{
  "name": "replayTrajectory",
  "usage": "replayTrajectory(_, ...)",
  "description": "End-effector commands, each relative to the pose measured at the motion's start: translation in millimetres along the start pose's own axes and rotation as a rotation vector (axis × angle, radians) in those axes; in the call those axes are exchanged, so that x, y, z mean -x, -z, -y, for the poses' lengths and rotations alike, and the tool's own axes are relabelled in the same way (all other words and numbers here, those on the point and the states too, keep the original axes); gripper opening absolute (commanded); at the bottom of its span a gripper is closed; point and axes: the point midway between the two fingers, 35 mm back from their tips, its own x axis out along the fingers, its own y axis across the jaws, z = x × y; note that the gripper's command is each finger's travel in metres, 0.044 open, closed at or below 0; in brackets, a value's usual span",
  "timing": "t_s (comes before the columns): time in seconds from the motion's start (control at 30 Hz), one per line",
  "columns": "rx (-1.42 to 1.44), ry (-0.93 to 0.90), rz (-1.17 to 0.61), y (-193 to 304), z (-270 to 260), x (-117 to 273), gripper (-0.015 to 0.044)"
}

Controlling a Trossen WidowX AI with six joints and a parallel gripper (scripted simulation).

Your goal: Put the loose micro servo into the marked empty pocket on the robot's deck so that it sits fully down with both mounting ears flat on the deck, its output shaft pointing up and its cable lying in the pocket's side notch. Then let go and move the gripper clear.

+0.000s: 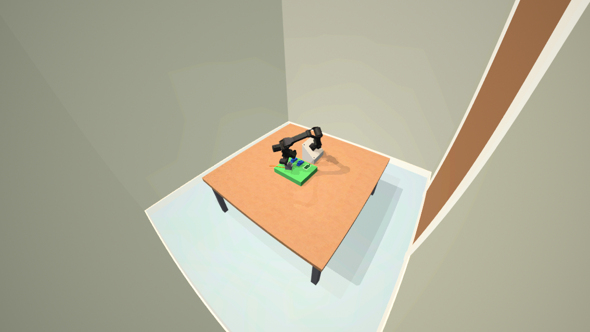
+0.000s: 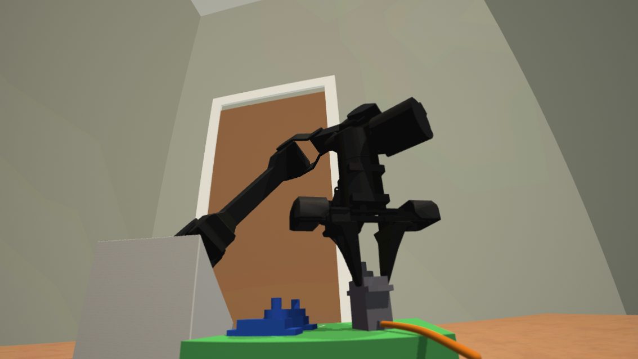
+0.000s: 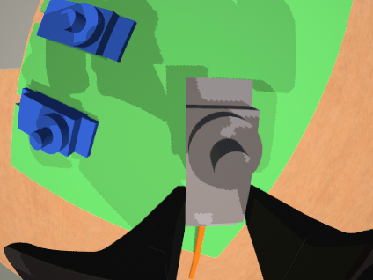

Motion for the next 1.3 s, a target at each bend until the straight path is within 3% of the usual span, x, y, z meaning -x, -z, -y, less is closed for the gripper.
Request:
replayTrajectory(0.0,-0.007,0.001,0.003,-0.3,-0.2,4.3,0.0006)
replayTrajectory(0.2,-0.007,0.0,0.003,-6.0,-5.8,28.0,0.0)
replayTrajectory(0.87,-0.008,-0.001,0.003,-13.5,-25.0,29.0,0.0)
replayTrajectory(1.27,-0.009,0.0,0.007,-73.0,2.4,29.0,0.0)
